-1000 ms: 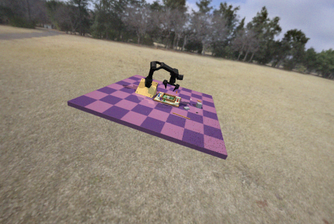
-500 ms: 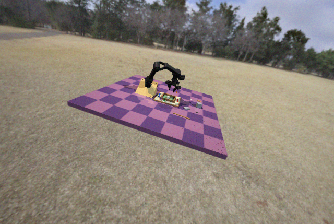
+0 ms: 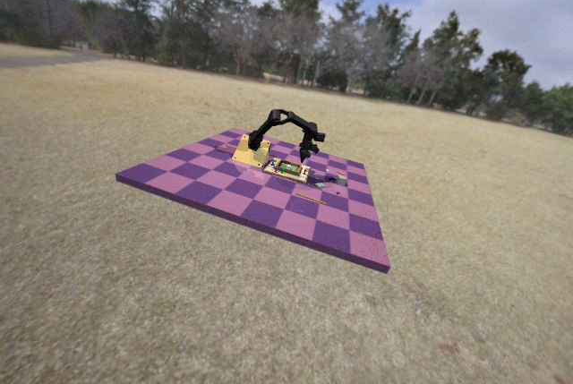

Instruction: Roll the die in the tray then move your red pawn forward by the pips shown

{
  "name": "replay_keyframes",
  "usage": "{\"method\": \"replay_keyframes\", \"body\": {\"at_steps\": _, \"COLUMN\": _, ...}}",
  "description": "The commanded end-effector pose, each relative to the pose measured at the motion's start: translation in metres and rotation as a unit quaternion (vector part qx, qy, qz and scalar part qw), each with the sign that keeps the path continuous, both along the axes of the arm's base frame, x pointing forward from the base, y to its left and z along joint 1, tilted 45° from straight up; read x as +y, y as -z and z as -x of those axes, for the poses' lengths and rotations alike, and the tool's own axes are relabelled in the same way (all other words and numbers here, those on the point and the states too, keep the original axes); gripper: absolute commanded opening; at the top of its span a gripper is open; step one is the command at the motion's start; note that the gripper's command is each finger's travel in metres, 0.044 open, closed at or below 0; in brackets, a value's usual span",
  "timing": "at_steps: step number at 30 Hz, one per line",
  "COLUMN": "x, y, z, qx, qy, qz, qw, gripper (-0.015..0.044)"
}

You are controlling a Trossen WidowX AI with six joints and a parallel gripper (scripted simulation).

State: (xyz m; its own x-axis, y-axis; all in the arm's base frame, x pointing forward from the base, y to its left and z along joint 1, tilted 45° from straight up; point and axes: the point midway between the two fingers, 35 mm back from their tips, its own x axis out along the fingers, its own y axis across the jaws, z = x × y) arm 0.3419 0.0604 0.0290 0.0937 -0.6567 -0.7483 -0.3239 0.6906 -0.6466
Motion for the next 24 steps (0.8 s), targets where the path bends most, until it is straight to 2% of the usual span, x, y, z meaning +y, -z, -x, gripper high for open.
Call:
{"method": "replay_keyframes", "body": {"at_steps": 1, "x": -0.012, "y": 0.001, "z": -0.042, "qx": -0.210, "qy": 0.211, "qz": -0.007, "qw": 0.955, "gripper": 0.0200}}
{"method": "replay_keyframes", "body": {"at_steps": 24, "x": -0.022, "y": 0.014, "z": -0.044, "qx": -0.211, "qy": 0.211, "qz": -0.007, "qw": 0.955, "gripper": 0.0200}}
